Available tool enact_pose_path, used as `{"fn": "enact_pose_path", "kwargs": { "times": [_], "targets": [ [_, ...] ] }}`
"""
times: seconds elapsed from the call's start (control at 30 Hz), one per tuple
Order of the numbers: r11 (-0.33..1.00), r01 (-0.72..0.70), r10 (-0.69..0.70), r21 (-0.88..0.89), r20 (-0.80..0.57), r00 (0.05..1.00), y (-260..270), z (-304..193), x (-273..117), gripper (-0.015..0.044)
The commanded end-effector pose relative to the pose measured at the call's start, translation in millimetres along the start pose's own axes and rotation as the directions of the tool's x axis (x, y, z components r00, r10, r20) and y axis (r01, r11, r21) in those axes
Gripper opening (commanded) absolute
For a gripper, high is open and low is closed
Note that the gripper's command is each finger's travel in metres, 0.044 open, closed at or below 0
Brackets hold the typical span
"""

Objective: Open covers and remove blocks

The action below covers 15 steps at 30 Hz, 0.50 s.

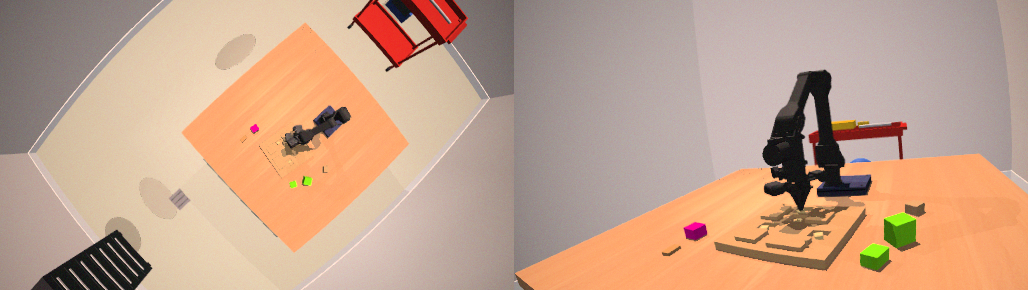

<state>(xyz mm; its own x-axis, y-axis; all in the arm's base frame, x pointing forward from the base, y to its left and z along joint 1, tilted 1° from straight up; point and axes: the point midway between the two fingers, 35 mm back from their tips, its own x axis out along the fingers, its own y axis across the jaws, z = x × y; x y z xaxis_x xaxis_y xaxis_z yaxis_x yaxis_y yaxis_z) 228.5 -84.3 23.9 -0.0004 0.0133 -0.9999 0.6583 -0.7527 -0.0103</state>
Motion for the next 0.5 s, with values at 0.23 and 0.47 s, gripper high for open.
{"fn": "enact_pose_path", "kwargs": {
  "times": [0.23, 0.47],
  "targets": [
    [1.000, -0.002, 0.002, 0.000, 0.004, 1.000, -5.8, -8.6, 3.1, 0.0000],
    [0.995, -0.002, 0.002, -0.097, 0.003, 1.000, -7.0, -10.1, 3.5, 0.0000]
  ]
}}
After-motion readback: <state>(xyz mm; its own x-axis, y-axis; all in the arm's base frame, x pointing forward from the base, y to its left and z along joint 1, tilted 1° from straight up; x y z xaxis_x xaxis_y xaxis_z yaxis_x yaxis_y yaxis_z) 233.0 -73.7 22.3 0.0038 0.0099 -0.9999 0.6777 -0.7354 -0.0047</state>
